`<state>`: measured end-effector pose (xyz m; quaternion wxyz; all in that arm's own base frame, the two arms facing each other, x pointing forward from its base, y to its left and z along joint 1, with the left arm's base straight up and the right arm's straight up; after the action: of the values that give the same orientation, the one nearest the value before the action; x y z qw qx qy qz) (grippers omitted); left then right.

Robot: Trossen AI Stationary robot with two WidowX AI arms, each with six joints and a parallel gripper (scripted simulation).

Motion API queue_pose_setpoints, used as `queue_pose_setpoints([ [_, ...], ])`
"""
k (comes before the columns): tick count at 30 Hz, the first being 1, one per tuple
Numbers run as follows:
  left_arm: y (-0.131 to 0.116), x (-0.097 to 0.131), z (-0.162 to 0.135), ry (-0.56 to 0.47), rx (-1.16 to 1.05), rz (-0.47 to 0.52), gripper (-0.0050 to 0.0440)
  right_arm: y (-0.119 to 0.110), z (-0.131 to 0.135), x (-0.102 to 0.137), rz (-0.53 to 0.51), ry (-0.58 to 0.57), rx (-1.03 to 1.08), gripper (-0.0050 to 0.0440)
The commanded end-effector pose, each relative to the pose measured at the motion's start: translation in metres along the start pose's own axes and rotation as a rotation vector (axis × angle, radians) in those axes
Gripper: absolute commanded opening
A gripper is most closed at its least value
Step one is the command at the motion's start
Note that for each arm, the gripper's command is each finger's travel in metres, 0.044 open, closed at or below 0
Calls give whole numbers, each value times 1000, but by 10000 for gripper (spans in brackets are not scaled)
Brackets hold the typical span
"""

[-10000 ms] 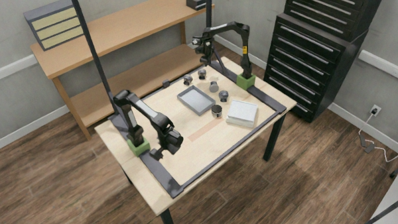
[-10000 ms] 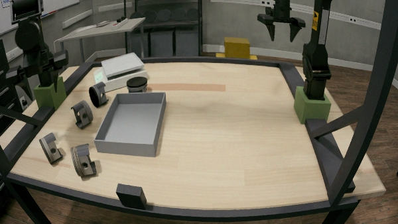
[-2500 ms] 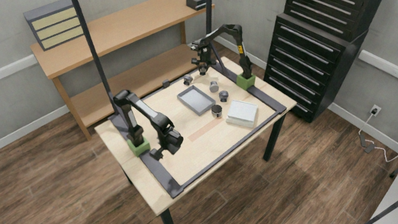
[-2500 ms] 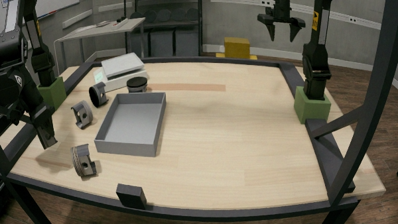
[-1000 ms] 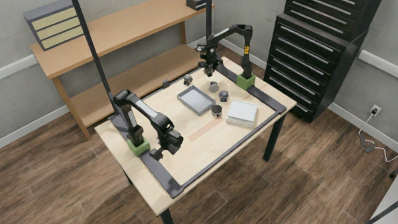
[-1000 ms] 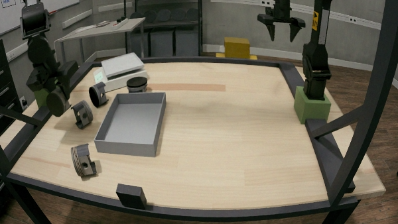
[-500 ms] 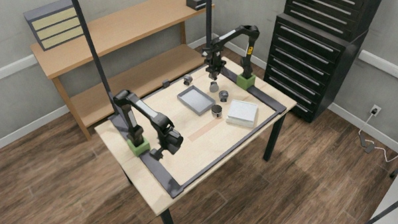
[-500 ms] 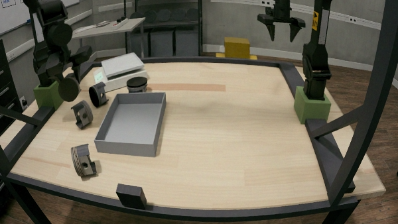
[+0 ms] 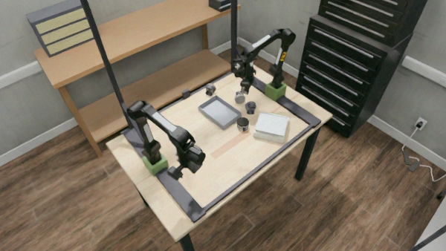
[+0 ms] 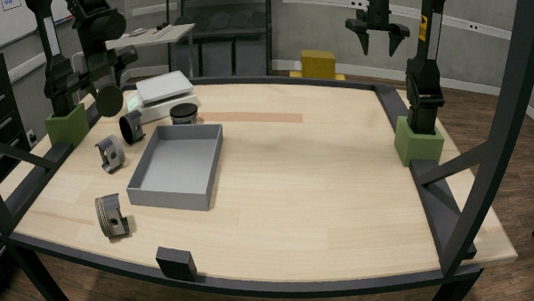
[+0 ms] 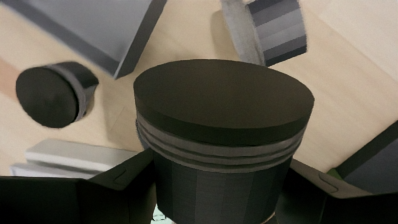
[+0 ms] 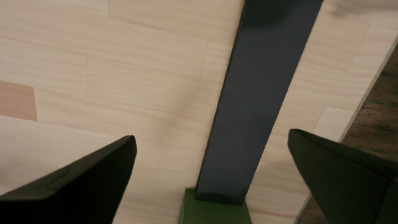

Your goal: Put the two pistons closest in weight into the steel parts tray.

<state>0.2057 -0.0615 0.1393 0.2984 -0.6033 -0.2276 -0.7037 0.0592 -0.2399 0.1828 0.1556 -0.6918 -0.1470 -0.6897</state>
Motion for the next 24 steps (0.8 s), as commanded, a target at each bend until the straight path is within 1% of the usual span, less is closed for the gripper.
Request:
queue_pose_setpoints([
  [1, -13, 7, 20, 3, 124, -25, 158, 4, 0, 9, -33, -4, 6, 400],
  [3, -18, 9, 29, 2, 175, -29, 158, 4, 0, 9, -33, -4, 6, 400],
  [5, -18, 9, 29, 2, 175, -29, 158, 4, 0, 9, -33, -4, 6, 400],
  [20, -67, 4, 89, -45, 572, 13, 158, 4, 0, 9, -33, -4, 6, 400],
  [22, -67, 4, 89, -45, 572, 13, 158, 4, 0, 9, -33, -4, 6, 400],
  [24, -74, 3, 97, -50, 625, 17, 158, 4, 0, 9, -33, -4, 6, 400],
])
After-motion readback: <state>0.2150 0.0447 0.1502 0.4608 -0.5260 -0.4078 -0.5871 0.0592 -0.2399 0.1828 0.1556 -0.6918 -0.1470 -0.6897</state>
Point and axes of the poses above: on each arm, the point midway between the two fingers, 35 mm back from their tips, its own x axis back along the fingers, its own z axis across the jaws, y = z × x, the point moved 6 cm from there along x, back along the fingers, and after that the axes turned 11 degrees about x, right-handed, at the moved point
